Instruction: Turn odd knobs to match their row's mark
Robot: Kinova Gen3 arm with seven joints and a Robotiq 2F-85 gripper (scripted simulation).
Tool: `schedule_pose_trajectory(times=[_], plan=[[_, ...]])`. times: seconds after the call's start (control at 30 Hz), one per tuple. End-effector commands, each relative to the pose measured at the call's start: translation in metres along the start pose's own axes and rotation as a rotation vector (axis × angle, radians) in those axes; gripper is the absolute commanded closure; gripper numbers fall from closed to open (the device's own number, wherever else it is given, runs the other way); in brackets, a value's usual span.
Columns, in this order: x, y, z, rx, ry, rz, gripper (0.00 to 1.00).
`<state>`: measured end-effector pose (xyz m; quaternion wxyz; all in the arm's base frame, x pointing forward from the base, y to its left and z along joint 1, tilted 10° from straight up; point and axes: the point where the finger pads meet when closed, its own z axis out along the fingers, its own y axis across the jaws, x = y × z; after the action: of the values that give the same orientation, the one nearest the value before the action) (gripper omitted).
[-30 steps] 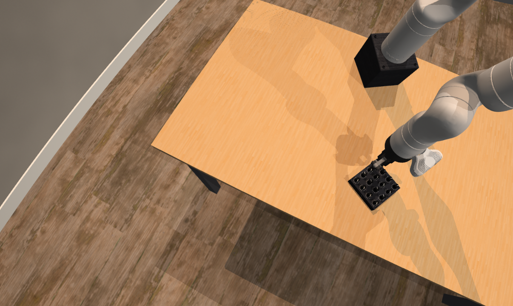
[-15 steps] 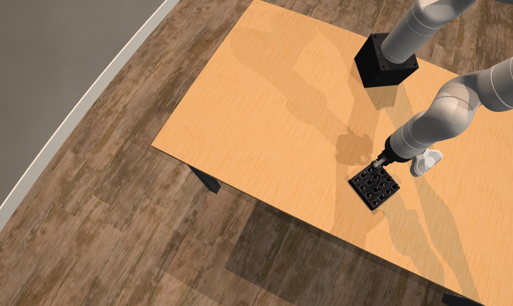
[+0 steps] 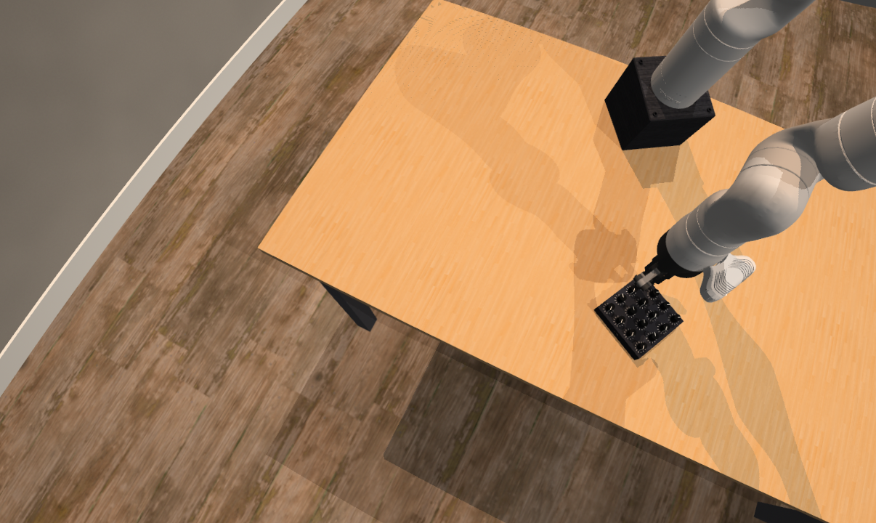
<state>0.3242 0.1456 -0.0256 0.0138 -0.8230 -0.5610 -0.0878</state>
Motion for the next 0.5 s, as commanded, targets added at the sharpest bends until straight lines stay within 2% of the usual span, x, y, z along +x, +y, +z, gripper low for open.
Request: schedule_pose_trajectory(times=[0.0,0.03,0.07,0.47], plan=[[-0.0004,-0.0009,0.0006,0.002,-0.001,-0.001,0.81],[-0.0004,-0.0009,0.0006,0.002,-0.001,-0.001,0.81],[-0.0004,-0.0009,0.0006,0.002,-0.001,-0.001,0.92],[-0.0004,-0.0009,0.0006,0.002,-0.001,-0.001,0.92]])
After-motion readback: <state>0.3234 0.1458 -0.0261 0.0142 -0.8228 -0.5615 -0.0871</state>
